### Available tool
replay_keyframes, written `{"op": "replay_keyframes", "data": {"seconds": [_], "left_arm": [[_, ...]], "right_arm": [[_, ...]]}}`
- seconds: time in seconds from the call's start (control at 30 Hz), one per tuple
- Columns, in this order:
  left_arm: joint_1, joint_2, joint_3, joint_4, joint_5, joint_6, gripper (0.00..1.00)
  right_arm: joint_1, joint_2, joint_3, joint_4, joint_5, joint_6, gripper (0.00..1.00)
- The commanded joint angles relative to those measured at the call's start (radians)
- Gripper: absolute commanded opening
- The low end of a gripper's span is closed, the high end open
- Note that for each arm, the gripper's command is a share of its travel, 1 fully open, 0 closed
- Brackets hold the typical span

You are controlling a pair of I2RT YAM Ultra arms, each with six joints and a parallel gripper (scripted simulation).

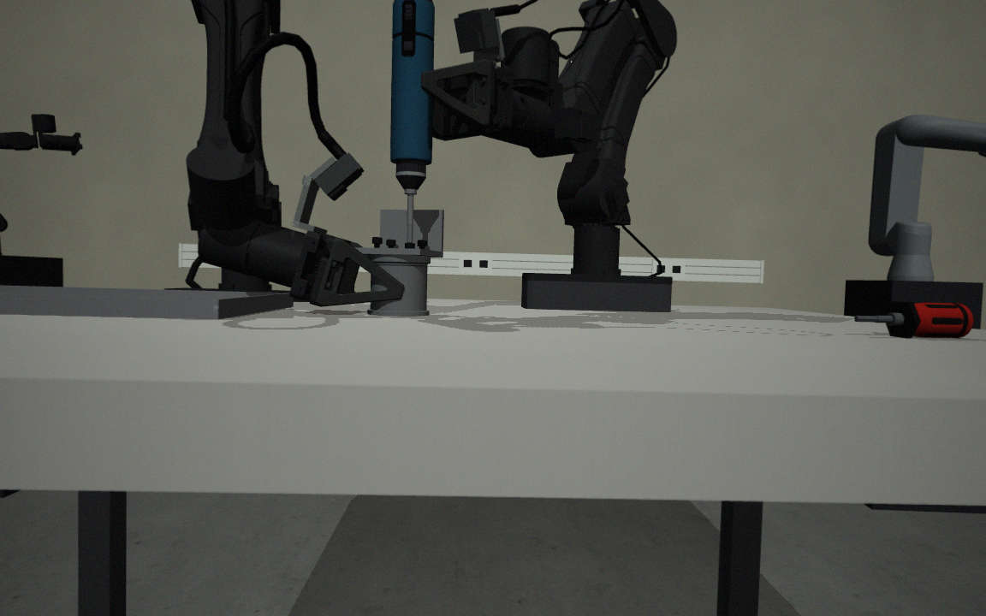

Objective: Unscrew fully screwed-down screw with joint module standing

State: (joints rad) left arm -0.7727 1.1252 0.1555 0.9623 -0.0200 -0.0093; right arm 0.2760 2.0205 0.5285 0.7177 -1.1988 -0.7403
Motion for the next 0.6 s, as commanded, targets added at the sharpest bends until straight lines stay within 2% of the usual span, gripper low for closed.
{"op": "replay_keyframes", "data": {"seconds": [0.0,0.57], "left_arm": [[-0.017,-0.015,-0.004,0.087,-0.010,-0.002,0.42],[-0.022,0.000,0.004,0.099,-0.013,-0.001,0.42]], "right_arm": [[0.003,-0.005,0.001,0.001,-0.006,-0.001,0.59],[0.003,-0.005,0.001,0.001,-0.006,-0.001,0.59]]}}
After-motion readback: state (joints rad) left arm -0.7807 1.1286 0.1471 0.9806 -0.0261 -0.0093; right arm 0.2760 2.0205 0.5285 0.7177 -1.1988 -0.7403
